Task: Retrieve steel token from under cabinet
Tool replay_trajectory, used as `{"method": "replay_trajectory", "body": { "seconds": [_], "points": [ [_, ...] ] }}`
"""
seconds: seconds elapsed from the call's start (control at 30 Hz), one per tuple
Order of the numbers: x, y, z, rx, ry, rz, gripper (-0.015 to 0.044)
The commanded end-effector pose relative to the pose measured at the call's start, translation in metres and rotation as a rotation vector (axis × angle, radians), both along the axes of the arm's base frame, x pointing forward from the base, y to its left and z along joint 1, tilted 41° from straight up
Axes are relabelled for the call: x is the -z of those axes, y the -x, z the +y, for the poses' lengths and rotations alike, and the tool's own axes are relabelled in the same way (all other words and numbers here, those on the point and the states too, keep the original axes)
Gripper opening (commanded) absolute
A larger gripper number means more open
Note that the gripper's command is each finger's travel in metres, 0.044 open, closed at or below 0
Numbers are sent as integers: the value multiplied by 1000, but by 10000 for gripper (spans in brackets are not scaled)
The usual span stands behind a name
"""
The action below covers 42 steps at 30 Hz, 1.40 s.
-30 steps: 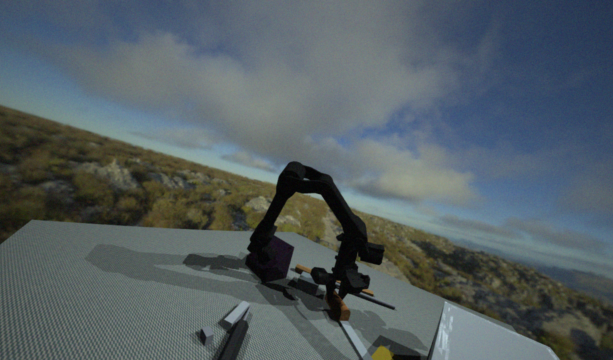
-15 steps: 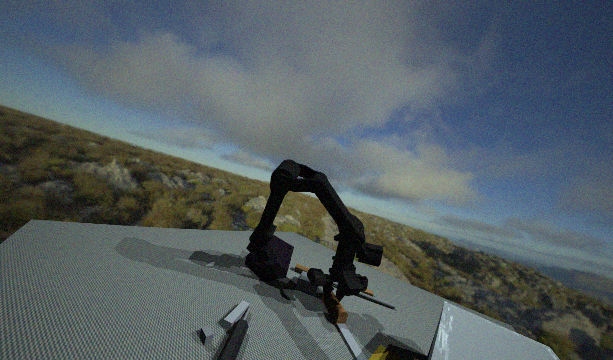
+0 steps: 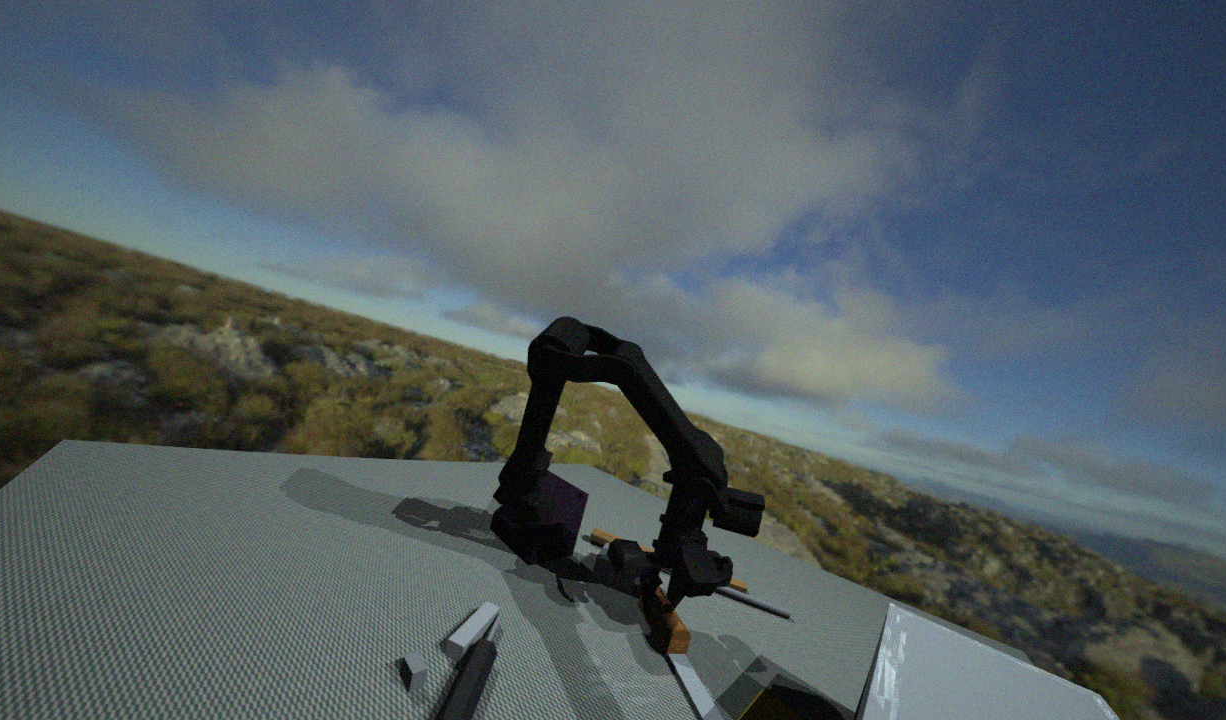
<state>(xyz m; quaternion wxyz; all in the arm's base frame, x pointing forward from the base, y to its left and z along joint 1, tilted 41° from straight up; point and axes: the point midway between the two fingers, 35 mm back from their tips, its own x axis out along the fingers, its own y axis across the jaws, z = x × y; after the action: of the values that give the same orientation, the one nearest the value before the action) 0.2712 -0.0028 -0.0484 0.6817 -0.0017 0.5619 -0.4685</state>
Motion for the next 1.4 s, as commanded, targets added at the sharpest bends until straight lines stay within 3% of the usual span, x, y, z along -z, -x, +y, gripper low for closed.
{"method": "replay_trajectory", "body": {
  "seconds": [0.0, 1.37],
  "points": [
    [-5, 0, -5, -3, 1, -3, 0],
    [-35, 10, -40, -3, 4, -1, 0]
  ]
}}
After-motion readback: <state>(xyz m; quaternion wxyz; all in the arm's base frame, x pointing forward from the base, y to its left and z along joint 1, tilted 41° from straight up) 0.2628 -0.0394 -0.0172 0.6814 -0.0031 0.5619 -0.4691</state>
